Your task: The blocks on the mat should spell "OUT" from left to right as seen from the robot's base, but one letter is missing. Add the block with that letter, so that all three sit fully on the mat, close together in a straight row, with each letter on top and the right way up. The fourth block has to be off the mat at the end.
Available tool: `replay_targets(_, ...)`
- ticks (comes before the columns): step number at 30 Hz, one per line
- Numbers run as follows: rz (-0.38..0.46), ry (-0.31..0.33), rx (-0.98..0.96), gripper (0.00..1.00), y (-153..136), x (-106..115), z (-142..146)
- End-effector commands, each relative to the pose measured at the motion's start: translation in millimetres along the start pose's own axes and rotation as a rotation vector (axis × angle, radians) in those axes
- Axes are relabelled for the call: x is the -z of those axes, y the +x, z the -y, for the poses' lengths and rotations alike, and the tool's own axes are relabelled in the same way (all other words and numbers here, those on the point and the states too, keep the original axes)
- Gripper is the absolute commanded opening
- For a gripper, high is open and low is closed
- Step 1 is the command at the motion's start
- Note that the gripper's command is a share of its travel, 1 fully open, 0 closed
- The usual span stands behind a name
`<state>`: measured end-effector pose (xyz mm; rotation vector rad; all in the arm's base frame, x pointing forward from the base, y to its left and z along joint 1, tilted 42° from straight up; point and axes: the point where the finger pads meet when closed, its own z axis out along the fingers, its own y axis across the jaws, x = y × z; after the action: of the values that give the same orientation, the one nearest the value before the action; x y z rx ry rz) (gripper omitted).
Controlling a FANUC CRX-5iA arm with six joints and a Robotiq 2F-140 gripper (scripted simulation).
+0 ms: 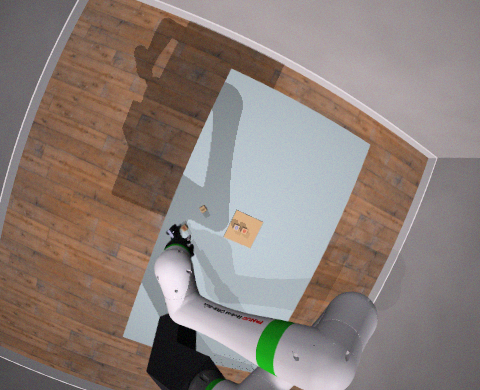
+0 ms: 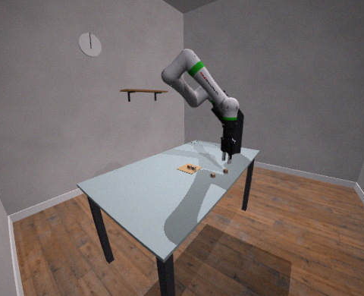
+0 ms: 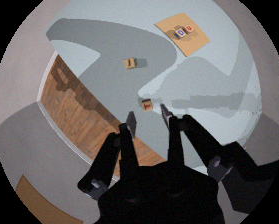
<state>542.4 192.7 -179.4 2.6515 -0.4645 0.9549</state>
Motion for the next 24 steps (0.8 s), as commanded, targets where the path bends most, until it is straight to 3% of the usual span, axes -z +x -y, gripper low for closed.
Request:
replay_targets(1,0.0,0.0,0.0,0.37,0,-4,0)
replay_targets(24,0.0,0.0,0.0,0.37,-1,-34,-1)
